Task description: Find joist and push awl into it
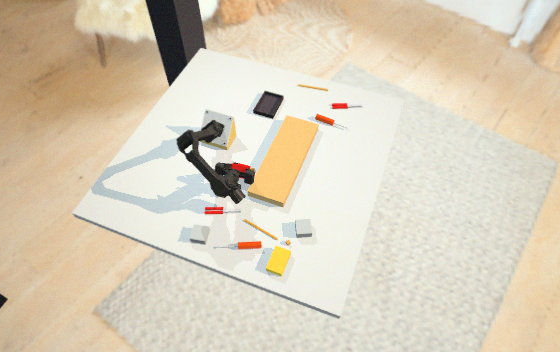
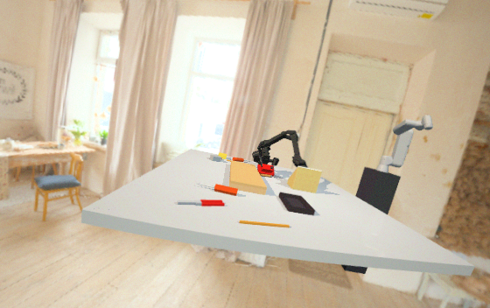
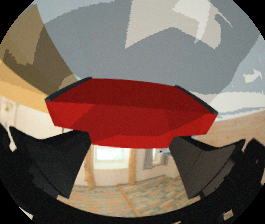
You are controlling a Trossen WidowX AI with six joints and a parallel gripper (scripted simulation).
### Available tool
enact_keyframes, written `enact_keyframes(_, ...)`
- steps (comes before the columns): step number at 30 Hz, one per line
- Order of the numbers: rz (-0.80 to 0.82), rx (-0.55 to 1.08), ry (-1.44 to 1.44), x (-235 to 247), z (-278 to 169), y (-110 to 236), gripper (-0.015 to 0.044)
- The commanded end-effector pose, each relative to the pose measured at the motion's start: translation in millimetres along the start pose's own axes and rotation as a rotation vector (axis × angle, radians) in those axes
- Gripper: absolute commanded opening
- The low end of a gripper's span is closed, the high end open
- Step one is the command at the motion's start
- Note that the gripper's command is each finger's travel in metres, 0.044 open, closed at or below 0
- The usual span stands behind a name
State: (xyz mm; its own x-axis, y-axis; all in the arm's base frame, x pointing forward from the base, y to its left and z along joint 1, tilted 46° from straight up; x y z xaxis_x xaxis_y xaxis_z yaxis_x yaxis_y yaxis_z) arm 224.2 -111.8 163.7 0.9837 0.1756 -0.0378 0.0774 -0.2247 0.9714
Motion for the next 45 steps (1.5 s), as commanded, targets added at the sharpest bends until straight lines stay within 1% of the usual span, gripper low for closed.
enact_keyframes(1, 0.0, -0.017, 0.0, 0.2, 3.2, 0.6, 0.0378)
enact_keyframes(31, 0.0, 0.0, 0.0, 0.0, 0.0, 0.1, 0.0378)
enact_keyframes(33, 0.0, 0.0, 0.0, -0.1, -0.1, 0.1, 0.0431)
enact_keyframes(34, 0.0, 0.0, 0.0, -0.1, -0.1, 0.1, 0.044)
enact_keyframes(45, 0.0, 0.0, 0.0, -0.1, -0.1, 0.1, 0.044)
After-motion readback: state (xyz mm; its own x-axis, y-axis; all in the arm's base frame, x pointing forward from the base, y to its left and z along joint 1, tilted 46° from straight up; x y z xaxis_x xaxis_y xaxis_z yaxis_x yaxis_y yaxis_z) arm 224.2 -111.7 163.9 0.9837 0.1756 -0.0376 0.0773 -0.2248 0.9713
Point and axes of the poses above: the point midway between the two fingers, 35 mm back from their tips, its own y axis back along the fingers, its own x axis across the jaws, z = x × y, the point moved 3 cm from there along y, back along the fingers, and after that the axes turned 1 degree about -y, right-handed, at the moved point
